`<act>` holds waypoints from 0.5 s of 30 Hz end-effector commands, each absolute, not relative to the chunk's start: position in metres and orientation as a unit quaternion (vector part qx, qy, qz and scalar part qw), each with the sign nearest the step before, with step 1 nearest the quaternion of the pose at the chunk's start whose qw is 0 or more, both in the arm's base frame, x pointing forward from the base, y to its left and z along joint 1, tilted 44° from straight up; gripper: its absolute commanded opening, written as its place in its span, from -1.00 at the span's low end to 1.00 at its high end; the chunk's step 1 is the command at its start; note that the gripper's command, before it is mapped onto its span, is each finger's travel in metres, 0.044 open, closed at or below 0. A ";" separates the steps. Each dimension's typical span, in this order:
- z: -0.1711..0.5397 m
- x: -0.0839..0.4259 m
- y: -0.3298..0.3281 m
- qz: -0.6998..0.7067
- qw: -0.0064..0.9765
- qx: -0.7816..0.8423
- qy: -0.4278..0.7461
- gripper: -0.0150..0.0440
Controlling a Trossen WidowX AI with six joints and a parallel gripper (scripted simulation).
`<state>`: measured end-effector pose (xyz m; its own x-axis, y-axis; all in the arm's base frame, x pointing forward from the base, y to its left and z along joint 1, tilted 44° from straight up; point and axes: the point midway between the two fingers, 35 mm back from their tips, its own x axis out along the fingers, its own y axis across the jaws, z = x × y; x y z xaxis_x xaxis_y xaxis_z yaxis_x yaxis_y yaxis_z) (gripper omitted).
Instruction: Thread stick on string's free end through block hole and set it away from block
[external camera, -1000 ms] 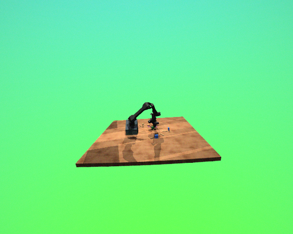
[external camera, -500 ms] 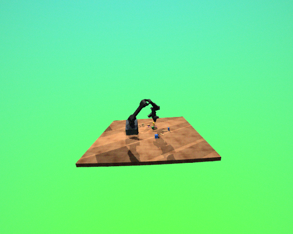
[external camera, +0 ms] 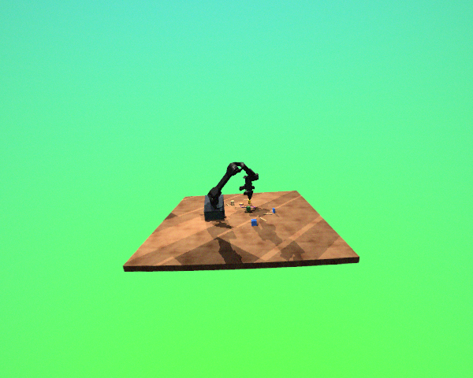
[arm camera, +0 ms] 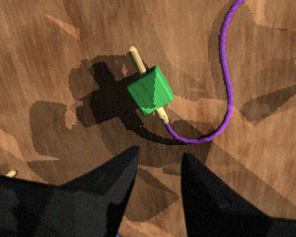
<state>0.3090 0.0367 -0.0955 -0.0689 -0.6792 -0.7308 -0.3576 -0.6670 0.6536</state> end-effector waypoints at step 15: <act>-0.091 0.277 0.031 -0.138 -0.399 0.540 -0.728 -0.08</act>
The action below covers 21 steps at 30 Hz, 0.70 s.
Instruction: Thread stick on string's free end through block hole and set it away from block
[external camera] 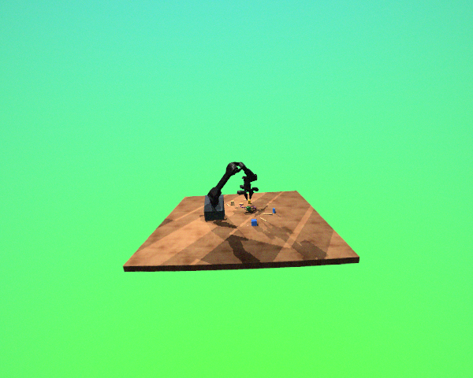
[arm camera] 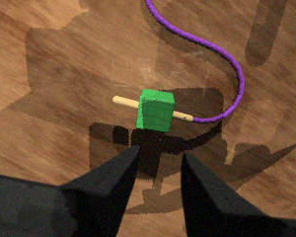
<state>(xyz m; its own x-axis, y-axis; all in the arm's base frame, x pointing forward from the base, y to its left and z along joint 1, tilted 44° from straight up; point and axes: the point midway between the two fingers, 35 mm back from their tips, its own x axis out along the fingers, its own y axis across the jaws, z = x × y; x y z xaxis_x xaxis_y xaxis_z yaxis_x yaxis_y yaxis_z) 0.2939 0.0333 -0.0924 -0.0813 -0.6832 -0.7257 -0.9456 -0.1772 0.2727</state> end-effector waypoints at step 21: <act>-0.089 0.261 0.027 -0.200 0.591 -0.308 0.719 -0.08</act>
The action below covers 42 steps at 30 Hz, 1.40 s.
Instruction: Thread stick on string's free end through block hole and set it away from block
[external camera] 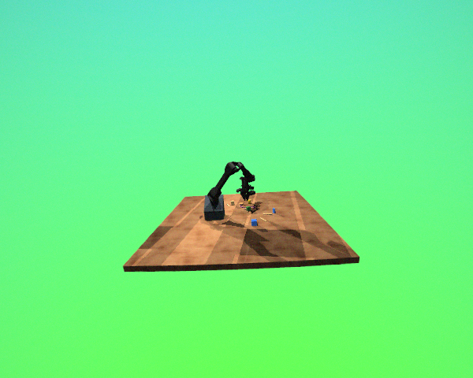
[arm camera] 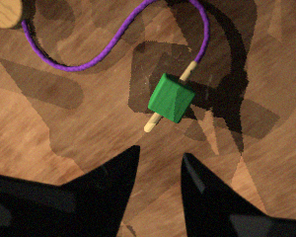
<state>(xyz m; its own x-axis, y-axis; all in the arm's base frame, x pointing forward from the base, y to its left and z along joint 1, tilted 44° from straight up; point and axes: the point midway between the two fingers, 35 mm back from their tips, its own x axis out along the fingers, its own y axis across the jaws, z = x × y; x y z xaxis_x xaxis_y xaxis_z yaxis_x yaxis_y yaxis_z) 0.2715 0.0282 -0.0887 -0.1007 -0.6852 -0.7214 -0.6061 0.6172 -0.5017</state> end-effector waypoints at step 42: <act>-0.124 0.258 -0.005 -0.199 0.591 -0.308 0.718 -0.08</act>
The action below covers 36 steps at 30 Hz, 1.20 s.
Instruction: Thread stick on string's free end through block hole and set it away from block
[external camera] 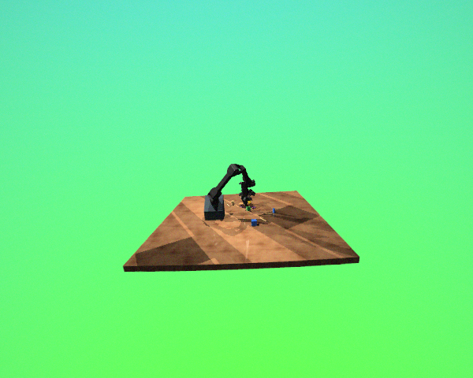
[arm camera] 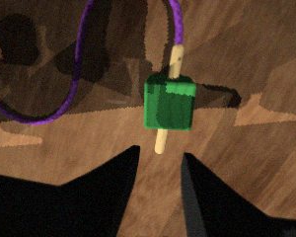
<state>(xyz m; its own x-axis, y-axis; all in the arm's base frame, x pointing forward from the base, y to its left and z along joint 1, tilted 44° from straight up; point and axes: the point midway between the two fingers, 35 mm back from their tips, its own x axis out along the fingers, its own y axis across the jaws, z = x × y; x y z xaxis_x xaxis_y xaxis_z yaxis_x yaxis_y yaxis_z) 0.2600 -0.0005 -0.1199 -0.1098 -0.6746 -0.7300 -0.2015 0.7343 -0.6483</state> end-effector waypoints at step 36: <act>-0.146 0.252 -0.027 -0.202 0.591 -0.306 0.719 -0.49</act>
